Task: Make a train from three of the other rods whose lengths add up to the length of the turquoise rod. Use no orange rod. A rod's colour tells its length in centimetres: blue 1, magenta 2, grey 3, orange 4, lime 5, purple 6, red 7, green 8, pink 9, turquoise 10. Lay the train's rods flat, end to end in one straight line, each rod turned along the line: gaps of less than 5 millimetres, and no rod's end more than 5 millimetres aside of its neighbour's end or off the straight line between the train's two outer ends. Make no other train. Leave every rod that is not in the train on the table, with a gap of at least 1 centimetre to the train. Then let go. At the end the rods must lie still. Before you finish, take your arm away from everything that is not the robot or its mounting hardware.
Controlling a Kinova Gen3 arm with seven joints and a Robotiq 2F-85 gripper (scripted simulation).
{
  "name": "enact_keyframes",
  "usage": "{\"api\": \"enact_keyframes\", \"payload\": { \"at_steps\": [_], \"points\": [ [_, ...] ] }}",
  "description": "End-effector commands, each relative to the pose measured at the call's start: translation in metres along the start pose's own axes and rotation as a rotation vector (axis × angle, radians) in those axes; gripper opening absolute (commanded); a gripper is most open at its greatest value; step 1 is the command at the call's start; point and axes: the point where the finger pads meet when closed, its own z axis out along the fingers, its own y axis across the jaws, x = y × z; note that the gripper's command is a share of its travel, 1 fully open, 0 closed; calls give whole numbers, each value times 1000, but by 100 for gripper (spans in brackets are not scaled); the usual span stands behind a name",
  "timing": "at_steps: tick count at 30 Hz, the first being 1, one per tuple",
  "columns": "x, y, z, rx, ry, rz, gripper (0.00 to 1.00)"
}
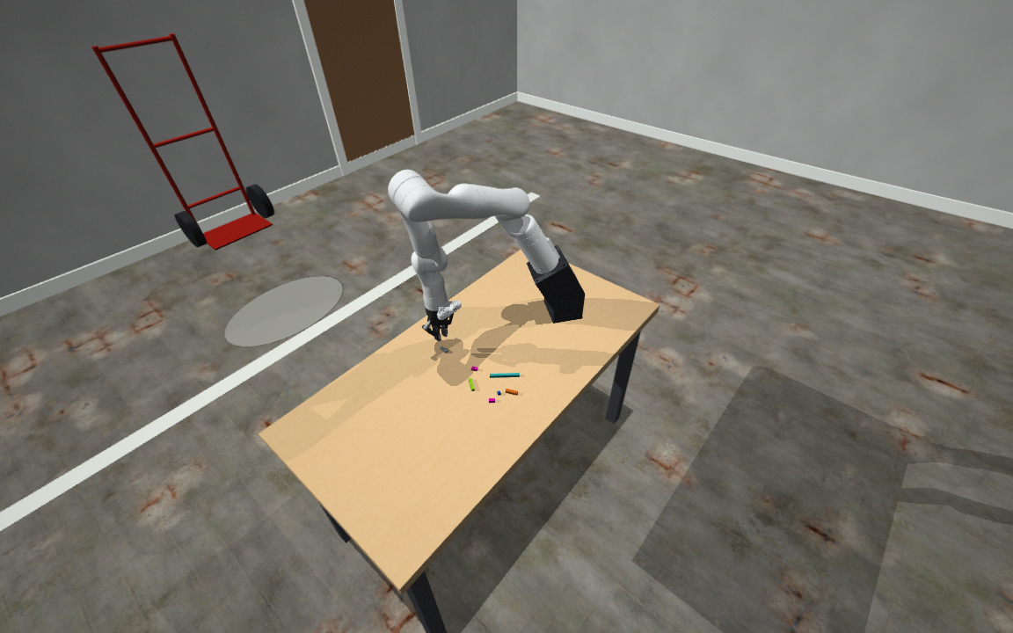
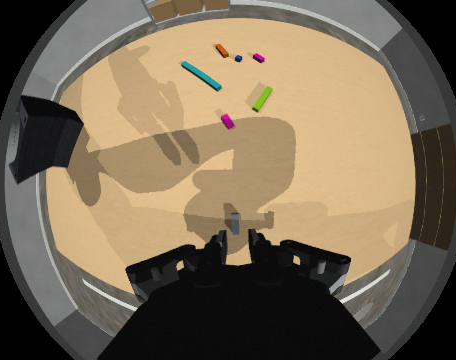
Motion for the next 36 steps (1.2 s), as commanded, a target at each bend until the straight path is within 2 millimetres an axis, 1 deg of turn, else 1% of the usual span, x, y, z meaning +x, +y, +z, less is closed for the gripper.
{"api": "enact_keyframes", "payload": {
  "at_steps": [1, 16, 18, 29, 36],
  "points": [
    [-1, -2, 2, 5, -2, 0, 24],
    [-1, -2, 26, 5, -2, 0, 24],
    [-1, -2, 26, 5, -2, 0, 24],
    [0, -2, 42, 5, -2, 0, 24],
    [0, -2, 46, 5, -2, 0, 24]
  ]
}}
